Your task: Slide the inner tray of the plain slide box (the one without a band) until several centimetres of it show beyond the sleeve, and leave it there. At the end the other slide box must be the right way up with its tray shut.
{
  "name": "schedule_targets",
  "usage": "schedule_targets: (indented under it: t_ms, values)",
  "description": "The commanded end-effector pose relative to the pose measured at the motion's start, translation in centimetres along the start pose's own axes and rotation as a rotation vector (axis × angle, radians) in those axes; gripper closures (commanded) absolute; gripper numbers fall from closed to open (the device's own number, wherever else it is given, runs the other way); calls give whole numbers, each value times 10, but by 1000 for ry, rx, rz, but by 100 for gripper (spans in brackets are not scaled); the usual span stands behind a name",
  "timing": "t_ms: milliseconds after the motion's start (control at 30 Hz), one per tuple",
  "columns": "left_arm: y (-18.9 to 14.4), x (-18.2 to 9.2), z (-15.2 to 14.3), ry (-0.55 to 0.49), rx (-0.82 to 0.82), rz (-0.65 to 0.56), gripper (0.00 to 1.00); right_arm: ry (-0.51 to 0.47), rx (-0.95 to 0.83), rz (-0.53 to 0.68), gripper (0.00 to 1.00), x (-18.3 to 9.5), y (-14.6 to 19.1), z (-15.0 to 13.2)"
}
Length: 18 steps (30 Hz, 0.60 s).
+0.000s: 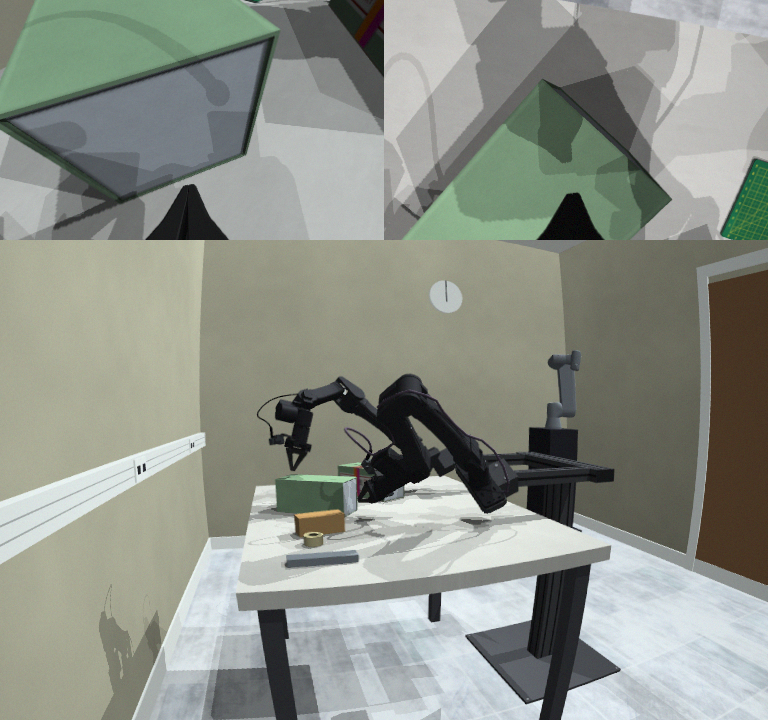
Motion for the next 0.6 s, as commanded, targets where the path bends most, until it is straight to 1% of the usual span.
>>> schedule_targets:
  t_ms: [0,33,67,133,167,233,267,300,367,400,433,467,533,567]
  values:
    - [-6,-1,10,-45,3,-27,99,-63,24,11,99,-19,-7,11]
    - [-6,-1,10,-45,3,-27,99,-84,38,18,99,-25,-10,15]
    - [-6,-1,10,-45,3,-27,99,-83,36,24,99,-23,-8,15]
    - [-6,-1,10,-45,4,-27,99,-14,-33,19,99,2,14,-3]
    - [-6,-1,10,-45,4,-27,99,-18,-30,20,99,5,17,0]
    - [-6,-1,10,-45,4,-27,99,-28,-21,22,99,-2,8,-1]
    - [-6,-1,10,-45,4,-27,99,-51,30,15,99,-5,-10,10]
    - [-6,-1,10,-45,4,-27,99,-78,36,15,99,-17,-9,15]
    - [-6,-1,10,-45,4,-27,99,-78,36,15,99,-17,-9,15]
    - [-6,-1,10,-45,4,-27,99,-43,-4,6,99,1,5,6]
    - [-6,-1,10,-45,4,-27,99,-11,-35,4,99,13,16,-2]
    - [-6,-1,10,-45,4,-27,99,-5,-41,17,99,14,17,-5]
    - [-6,-1,10,-45,4,-27,99,-27,8,11,99,12,-1,6]
    - [-6,-1,10,-45,4,-27,99,-28,-2,3,99,9,-1,2]
Point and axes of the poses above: on each arm, the point where the finger pads meet when closed, its own x axis out along the fingers, its own y axis across the jaws, z = x × y, the point moved 9 cm from there along -x, back along the fingers, and after that the axes turned 3 degrees about x, right-handed, at the moved point
